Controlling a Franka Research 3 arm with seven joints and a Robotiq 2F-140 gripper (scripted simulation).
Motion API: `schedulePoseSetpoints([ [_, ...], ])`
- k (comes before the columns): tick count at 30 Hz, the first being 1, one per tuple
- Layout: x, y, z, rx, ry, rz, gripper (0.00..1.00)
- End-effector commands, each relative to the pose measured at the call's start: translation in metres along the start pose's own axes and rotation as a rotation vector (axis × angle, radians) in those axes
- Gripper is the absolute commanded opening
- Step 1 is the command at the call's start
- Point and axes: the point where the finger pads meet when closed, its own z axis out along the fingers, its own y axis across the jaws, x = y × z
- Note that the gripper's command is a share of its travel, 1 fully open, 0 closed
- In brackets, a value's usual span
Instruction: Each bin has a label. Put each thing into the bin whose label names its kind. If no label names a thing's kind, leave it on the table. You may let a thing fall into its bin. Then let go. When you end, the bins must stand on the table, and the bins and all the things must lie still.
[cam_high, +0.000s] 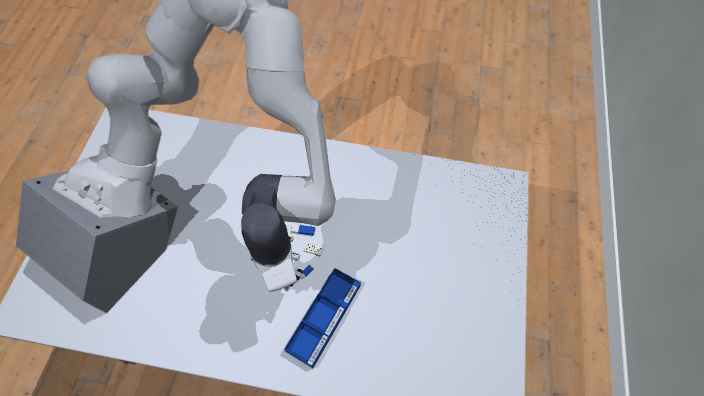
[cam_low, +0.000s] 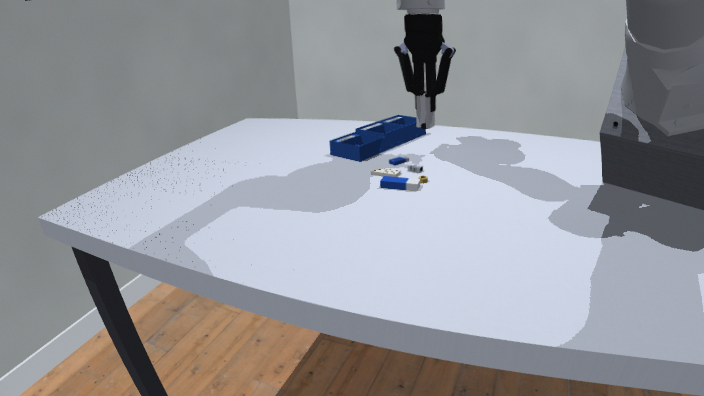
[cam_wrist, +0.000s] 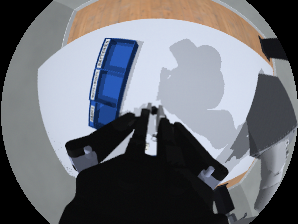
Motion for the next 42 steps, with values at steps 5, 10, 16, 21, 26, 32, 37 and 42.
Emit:
schedulePoseSetpoints([
  [5, 0.001, 0.001, -0.001, -0.001, 0.000, 0.007, 0.07],
  [10, 0.001, 0.001, -0.001, -0.001, 0.000, 0.007, 0.07],
  [16, 0.001, 0.001, -0.001, -0.001, 0.000, 0.007, 0.07],
  [21, 0.001, 0.001, -0.001, -0.001, 0.000, 0.007, 0.07],
  [26, 0.001, 0.001, -0.001, -0.001, 0.000, 0.007, 0.07],
  [32, 0.001, 0.001, -0.001, -0.001, 0.000, 0.007, 0.07],
  [37, 0.001, -0.006, -0.001, -0.001, 0.000, 0.007, 0.07],
  [42, 0.007, -0.035, -0.001, -0.001, 0.000, 0.007, 0.07],
])
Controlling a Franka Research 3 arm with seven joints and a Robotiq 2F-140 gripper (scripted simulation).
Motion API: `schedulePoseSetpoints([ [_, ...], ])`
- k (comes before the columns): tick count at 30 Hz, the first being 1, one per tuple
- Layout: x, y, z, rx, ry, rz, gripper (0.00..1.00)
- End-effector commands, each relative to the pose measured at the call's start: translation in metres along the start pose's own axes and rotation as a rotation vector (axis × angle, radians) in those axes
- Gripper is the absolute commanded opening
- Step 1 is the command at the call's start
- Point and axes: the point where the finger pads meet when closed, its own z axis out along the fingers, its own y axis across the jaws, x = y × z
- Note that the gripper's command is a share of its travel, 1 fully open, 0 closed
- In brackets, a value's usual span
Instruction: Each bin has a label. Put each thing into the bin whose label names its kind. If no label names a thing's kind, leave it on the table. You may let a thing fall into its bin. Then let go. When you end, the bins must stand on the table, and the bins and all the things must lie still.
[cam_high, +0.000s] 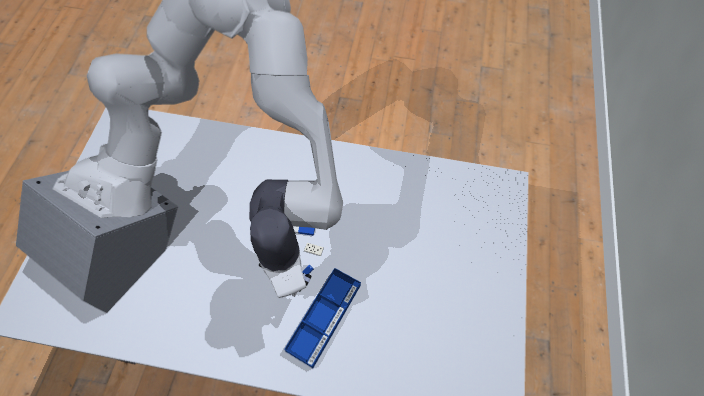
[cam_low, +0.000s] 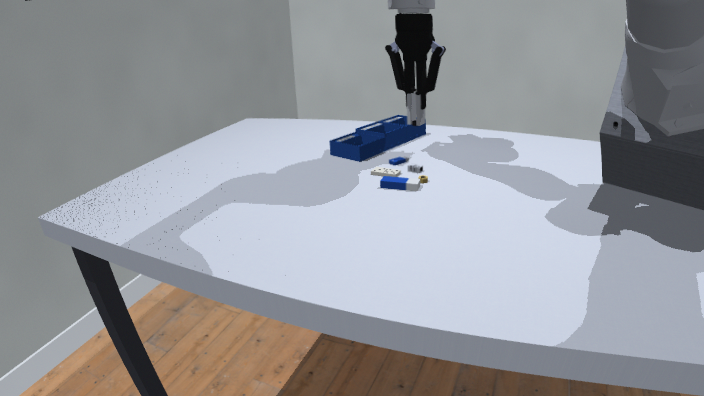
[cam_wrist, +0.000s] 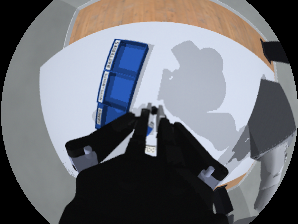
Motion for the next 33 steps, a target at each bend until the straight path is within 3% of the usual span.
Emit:
schedulePoseSetpoints([
  [1, 0.003, -0.017, 0.001, -0.008, -0.003, 0.073, 0.07],
  [10, 0.015, -0.069, 0.001, -0.008, -0.003, 0.122, 0.07],
  [12, 0.015, -0.069, 0.001, -0.008, -0.003, 0.122, 0.07],
  [16, 0.020, -0.093, 0.001, -0.008, -0.003, 0.122, 0.07],
  [33, 0.019, -0.091, 0.001, -0.008, -0.003, 0.122, 0.07],
])
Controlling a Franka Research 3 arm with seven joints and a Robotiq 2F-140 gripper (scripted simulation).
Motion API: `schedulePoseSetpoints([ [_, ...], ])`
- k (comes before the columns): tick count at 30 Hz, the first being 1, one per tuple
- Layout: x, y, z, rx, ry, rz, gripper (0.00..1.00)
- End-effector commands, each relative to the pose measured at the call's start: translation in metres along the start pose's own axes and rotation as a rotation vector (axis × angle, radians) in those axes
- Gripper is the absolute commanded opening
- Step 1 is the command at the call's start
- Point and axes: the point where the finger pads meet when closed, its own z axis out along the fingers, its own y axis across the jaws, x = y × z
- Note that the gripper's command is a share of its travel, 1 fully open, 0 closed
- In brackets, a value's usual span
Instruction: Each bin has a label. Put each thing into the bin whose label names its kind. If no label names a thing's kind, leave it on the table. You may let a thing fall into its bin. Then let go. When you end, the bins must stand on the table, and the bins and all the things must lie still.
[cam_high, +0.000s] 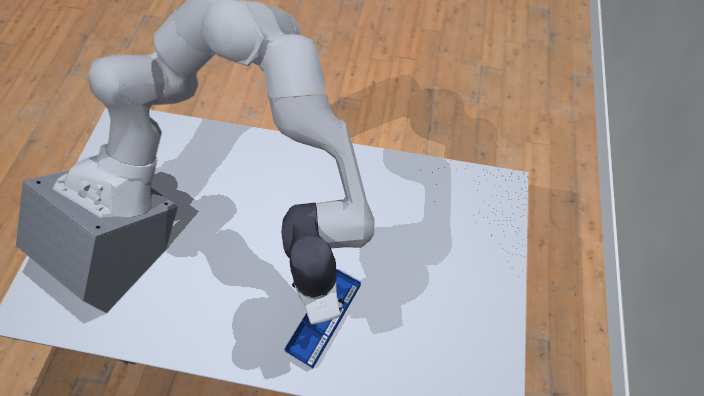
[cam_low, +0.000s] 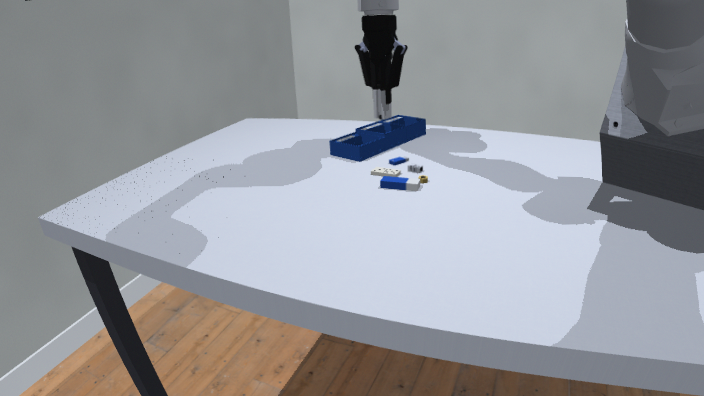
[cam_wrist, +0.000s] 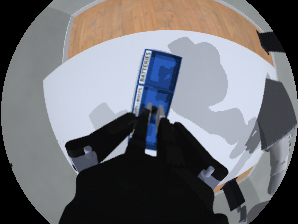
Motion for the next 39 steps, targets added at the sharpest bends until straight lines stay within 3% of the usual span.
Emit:
schedulePoseSetpoints([
  [1, 0.000, 0.003, 0.001, -0.006, 0.000, 0.020, 0.07],
  [13, 0.001, 0.003, 0.005, -0.006, 0.000, 0.020, 0.07],
  [28, 0.001, 0.003, 0.035, -0.006, 0.000, 0.020, 0.07],
  [39, 0.001, 0.002, 0.045, -0.006, 0.000, 0.020, 0.07],
])
